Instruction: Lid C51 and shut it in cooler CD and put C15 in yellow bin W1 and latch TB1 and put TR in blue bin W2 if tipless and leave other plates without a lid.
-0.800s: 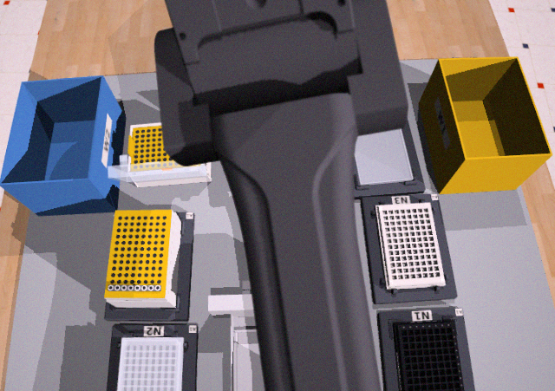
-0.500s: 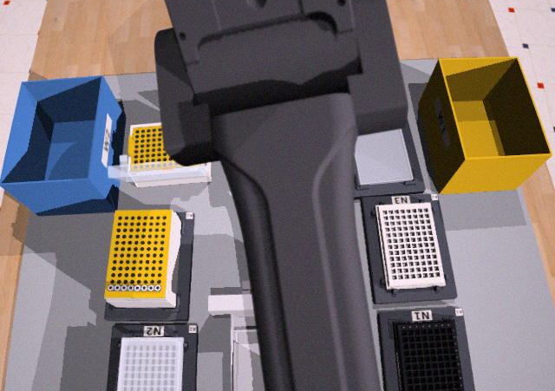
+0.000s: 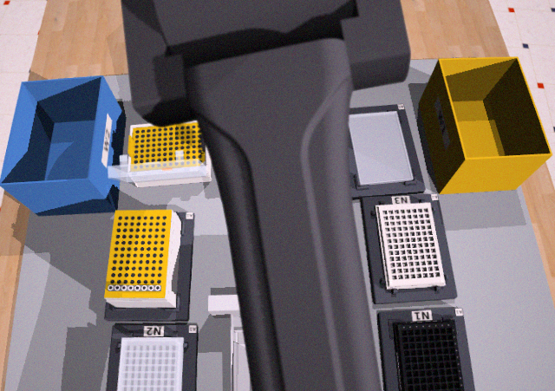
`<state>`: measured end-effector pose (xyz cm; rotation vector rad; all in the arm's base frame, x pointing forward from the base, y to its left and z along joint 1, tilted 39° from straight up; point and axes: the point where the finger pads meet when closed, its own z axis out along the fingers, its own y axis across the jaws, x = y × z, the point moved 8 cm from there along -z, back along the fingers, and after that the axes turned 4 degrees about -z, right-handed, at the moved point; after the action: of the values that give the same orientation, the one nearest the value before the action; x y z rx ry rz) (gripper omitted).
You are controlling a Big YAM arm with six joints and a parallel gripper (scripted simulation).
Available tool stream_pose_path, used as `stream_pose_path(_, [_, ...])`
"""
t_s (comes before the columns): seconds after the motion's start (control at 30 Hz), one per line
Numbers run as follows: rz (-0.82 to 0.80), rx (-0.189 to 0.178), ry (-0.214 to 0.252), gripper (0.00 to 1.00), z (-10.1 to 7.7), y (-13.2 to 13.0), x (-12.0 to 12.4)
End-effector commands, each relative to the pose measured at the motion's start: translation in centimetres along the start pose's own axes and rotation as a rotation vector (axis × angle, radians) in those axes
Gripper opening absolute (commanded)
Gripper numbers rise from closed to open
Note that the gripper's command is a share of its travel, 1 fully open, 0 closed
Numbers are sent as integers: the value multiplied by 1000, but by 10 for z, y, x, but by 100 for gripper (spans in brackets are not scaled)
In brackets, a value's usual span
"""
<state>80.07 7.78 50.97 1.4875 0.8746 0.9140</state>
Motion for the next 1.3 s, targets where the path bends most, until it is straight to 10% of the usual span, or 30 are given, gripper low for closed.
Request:
stream_pose_path(0.0, [-55,-48,7,0,-30,54,-12])
stream_pose_path(0.43, [-357,51,53,0,-53,29,-37])
stream_pose_path(0.53, [-383,92,56,0,-33,-10,-25])
stream_pose_path(0.57, [-389,61,62,0,-56,26,-38])
stream_pose_path(0.87, [-541,87,104,0,-76,11,-49])
stream_pose_path(1.27, [-840,196,198,0,-110,-27,-78])
